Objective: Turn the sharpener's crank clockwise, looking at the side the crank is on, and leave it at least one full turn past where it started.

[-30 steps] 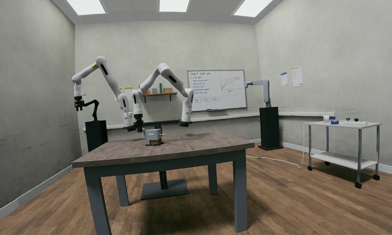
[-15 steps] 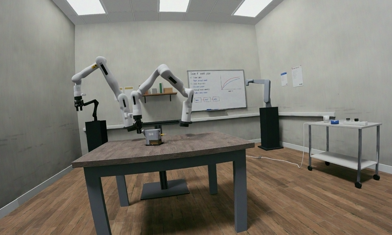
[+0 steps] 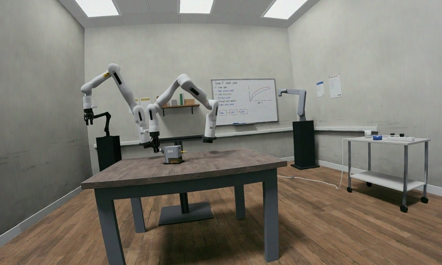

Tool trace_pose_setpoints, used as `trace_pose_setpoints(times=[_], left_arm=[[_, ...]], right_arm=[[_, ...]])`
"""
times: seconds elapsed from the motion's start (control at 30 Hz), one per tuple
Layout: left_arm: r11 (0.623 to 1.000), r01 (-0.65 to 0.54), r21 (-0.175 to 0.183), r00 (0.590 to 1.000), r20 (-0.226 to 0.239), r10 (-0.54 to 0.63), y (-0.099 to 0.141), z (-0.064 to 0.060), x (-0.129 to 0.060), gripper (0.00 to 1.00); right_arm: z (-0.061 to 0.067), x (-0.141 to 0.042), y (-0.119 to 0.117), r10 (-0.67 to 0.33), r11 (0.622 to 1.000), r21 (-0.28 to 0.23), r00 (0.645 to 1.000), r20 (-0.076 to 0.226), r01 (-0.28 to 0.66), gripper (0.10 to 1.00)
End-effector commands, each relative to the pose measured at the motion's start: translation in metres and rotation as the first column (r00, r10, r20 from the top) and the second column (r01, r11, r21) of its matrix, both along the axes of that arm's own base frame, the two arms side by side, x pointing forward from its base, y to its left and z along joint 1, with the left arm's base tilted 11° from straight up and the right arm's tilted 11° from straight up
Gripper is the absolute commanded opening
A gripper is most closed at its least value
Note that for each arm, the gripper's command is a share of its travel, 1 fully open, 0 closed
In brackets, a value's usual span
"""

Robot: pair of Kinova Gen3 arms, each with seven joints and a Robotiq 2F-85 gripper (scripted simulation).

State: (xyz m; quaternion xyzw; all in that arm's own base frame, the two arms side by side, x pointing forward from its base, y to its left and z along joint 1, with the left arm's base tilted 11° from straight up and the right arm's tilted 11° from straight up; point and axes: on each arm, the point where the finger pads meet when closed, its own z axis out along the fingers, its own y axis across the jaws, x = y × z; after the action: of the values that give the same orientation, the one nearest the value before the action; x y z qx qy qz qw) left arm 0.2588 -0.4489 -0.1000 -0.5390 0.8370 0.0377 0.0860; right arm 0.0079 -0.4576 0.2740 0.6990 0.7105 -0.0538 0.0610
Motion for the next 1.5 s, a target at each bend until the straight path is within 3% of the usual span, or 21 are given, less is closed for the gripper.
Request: trace_pose_setpoints(times=[0.0,0.4,1.0,1.03,1.47], left_arm=[[1.0,0.0,-0.002,1.0,0.001,0.0,-0.0011,-0.002,0.002,0.099],[1.0,0.0,-0.002,1.0,0.001,0.0,-0.0011,-0.0096,0.0055,0.099],[1.0,0.0,-0.002,1.0,0.001,0.0,-0.0011,-0.0099,0.0056,0.099],[1.0,0.0,-0.002,1.0,0.001,0.0,-0.0011,-0.0099,0.0056,0.578],[1.0,0.0,-0.002,1.0,0.001,0.0,-0.0011,-0.0099,0.0056,0.578]], right_arm=[[0.0006,-0.0001,-0.0002,0.0,1.0,-0.002,1.0,0.0,0.0,1.0],[0.0006,-0.0001,-0.0002,0.0,1.0,-0.002,1.0,0.0,0.0,1.0],[0.0006,-0.0001,-0.0002,0.0,1.0,-0.002,1.0,0.0,0.0,1.0],[0.0006,-0.0001,-0.0002,0.0,1.0,-0.002,1.0,0.0,0.0,1.0],[0.0006,-0.0001,-0.0002,0.0,1.0,-0.002,1.0,0.0,0.0,1.0]])
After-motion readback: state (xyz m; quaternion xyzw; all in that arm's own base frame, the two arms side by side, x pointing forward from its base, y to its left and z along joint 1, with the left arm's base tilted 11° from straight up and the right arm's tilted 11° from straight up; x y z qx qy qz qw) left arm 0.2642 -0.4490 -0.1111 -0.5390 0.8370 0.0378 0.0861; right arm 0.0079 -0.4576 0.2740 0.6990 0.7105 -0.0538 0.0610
